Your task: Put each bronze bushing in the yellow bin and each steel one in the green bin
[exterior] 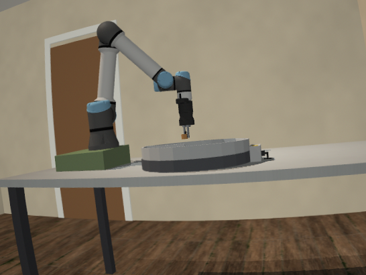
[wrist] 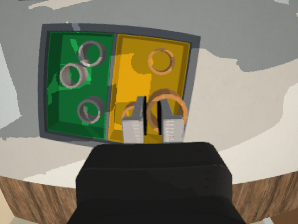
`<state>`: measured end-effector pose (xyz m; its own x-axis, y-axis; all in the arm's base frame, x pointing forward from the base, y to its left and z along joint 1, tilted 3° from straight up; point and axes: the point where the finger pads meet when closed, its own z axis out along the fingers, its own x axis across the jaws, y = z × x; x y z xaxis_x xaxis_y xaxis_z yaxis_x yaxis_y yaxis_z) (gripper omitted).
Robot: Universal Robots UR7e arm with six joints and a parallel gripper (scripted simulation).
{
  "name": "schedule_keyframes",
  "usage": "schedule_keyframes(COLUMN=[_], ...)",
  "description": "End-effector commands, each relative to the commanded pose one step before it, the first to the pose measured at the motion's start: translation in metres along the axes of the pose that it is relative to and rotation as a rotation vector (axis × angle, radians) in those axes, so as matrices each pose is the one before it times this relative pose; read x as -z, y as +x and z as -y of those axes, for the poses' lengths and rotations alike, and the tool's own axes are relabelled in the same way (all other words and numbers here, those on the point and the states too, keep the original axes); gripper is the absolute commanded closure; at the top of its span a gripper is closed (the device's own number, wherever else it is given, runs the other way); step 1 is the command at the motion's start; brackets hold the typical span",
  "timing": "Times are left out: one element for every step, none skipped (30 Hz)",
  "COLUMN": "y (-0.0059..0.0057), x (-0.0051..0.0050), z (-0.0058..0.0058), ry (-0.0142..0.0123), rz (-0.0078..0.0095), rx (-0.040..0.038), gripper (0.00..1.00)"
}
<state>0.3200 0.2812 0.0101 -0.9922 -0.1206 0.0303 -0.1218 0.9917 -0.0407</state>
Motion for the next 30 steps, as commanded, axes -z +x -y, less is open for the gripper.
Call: schedule_keyframes(y=[-0.00120,0.00000,0.00000,0.00000,0.00000,0.00000,0.00000,0.00000,0.00000,0.00000,0.00000,0.00000,0.00000,0.00000,0.00000,0.00000,0.00000,0.00000,0.00011,0.00000,0.00000,-0.00001,-0.00001,-0.00001,-0.00001,0.00000,0.00000,0.00000,-0.00001,-0.00001], x=[-0.01015,-0.00544,0.00000,0.00000,-0.00544,-0.00544,-0.00544,-0.00544,0.00000,0.00000,0.00000,0.00000,0.00000,0.00000,0.00000,0.00000,0.00000,0.00000,-0.00061,0.00000,0.00000,-0.00127,-0.00127,-0.00127,-0.00127,0.00000,0.00000,0.00000,-0.00127,-0.00127], z=[-0.00054,0.00000,0.00000,0.00000,0.00000,0.00000,0.00000,0.00000,0.00000,0.00000,0.00000,0.00000,0.00000,0.00000,0.00000,0.00000,0.00000,0.00000,0.00003,0.00000,0.00000,-0.00003,-0.00003,-0.00003,-0.00003,0.00000,0.00000,0.00000,-0.00003,-0.00003], ry=[-0.00101,0.00000,0.00000,0.00000,0.00000,0.00000,0.00000,0.00000,0.00000,0.00000,0.00000,0.00000,0.00000,0.00000,0.00000,0.00000,0.00000,0.00000,0.00008,0.00000,0.00000,-0.00001,-0.00001,-0.00001,-0.00001,0.00000,0.00000,0.00000,-0.00001,-0.00001], rz=[0.00265,0.00000,0.00000,0.00000,0.00000,0.00000,0.00000,0.00000,0.00000,0.00000,0.00000,0.00000,0.00000,0.00000,0.00000,0.00000,0.00000,0.00000,-0.00024,0.00000,0.00000,0.00003,0.00003,0.00003,0.00003,0.00000,0.00000,0.00000,0.00003,0.00003], rx=[-0.00001,0.00000,0.00000,0.00000,0.00000,0.00000,0.00000,0.00000,0.00000,0.00000,0.00000,0.00000,0.00000,0.00000,0.00000,0.00000,0.00000,0.00000,0.00000,0.00000,0.00000,0.00000,0.00000,0.00000,0.00000,0.00000,0.00000,0.00000,0.00000,0.00000], gripper=[1.00,1.00,1.00,1.00,1.00,1.00,1.00,1.00,1.00,1.00,1.00,1.00,1.00,1.00,1.00,1.00,1.00,1.00,1.00,1.00,1.00,1.00,1.00,1.00,1.00,1.00,1.00,1.00,1.00,1.00])
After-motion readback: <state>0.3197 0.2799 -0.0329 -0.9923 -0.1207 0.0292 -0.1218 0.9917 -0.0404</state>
